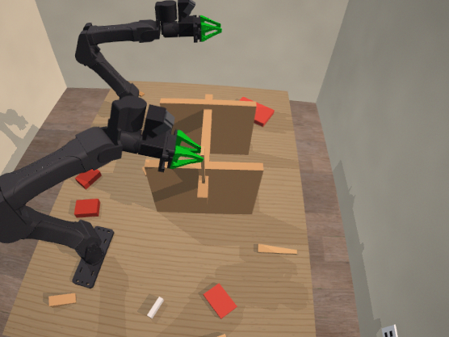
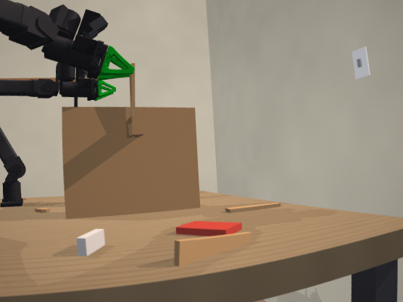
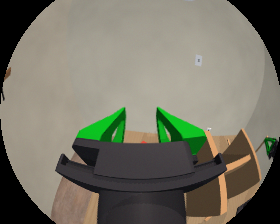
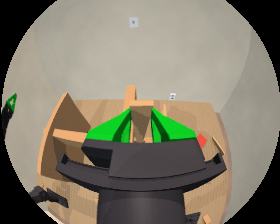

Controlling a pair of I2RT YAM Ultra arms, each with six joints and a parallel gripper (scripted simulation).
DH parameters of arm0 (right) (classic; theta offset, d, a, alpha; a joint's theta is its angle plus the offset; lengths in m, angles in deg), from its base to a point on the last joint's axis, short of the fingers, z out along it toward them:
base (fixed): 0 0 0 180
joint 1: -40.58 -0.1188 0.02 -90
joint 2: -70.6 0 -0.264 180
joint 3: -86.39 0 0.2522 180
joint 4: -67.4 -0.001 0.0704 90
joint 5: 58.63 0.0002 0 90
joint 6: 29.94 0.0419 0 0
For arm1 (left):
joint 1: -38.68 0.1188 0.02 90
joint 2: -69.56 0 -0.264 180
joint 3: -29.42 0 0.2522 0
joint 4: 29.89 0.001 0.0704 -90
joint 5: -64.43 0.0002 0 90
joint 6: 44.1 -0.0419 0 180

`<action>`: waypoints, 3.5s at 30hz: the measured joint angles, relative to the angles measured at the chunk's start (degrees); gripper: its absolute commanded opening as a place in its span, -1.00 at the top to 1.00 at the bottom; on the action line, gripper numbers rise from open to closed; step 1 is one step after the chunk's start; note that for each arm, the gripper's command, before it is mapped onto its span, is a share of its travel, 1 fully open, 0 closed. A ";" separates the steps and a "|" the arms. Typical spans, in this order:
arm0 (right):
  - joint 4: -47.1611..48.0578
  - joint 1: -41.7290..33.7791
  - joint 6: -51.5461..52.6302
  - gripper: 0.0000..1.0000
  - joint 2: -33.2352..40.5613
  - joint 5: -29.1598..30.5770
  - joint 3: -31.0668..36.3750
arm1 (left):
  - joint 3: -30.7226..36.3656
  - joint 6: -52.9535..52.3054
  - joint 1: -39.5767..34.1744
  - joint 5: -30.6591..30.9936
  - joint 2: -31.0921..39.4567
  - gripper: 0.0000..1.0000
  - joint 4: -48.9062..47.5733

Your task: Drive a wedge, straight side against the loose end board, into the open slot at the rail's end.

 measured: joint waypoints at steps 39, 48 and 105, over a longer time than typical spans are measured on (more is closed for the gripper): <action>0.39 -0.02 0.02 0.97 -0.07 -0.02 0.81 | 0.00 0.00 0.00 0.00 0.00 0.16 0.00; 0.94 -0.02 0.02 0.97 -0.02 -0.02 1.20 | 0.00 0.00 0.00 0.00 0.00 0.16 0.00; 8.98 0.02 0.09 0.24 0.98 -0.04 10.05 | 0.00 0.00 0.00 0.00 0.00 0.16 0.00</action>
